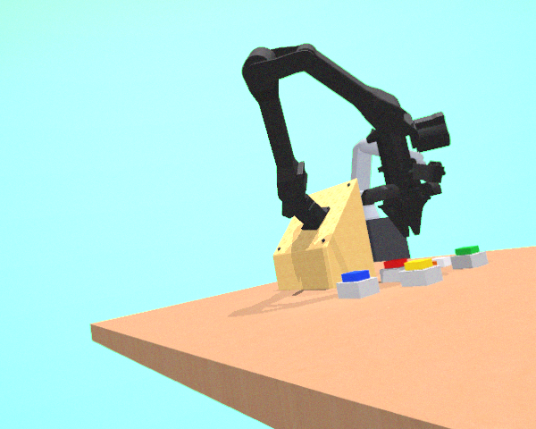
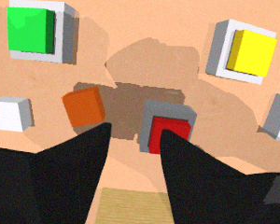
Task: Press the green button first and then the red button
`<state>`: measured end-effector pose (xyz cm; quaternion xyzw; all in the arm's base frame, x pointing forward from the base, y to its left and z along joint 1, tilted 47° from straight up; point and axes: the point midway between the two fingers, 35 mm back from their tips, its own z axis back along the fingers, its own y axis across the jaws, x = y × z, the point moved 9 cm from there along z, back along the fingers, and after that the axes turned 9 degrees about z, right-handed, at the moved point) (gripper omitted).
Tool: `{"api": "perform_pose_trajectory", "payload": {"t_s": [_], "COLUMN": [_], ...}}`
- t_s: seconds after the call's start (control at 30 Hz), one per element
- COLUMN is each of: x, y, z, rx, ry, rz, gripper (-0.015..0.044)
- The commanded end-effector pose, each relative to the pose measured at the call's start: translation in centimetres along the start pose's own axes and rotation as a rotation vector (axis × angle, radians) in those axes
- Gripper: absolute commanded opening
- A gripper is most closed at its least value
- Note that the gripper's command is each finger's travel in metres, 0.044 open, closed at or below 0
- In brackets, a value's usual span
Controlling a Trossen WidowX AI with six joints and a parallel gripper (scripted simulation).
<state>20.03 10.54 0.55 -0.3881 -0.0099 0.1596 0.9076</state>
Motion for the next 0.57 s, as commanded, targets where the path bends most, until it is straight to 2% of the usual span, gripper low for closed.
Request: {"api": "perform_pose_trajectory", "payload": {"t_s": [0.0,0.2,0.33,0.53], "x": [2.7,5.0,5.2,5.2], "y": [3.9,10.9,15.1,15.3], "z": [1.8,4.1,5.0,5.0], "rx": [0.013,0.013,0.004,0.004], "ry": [-0.008,-0.006,-0.004,-0.004], "rz": [-0.002,-0.005,-0.009,-0.010], "gripper": [0.0256,0.0400,0.0400,0.0400]}}
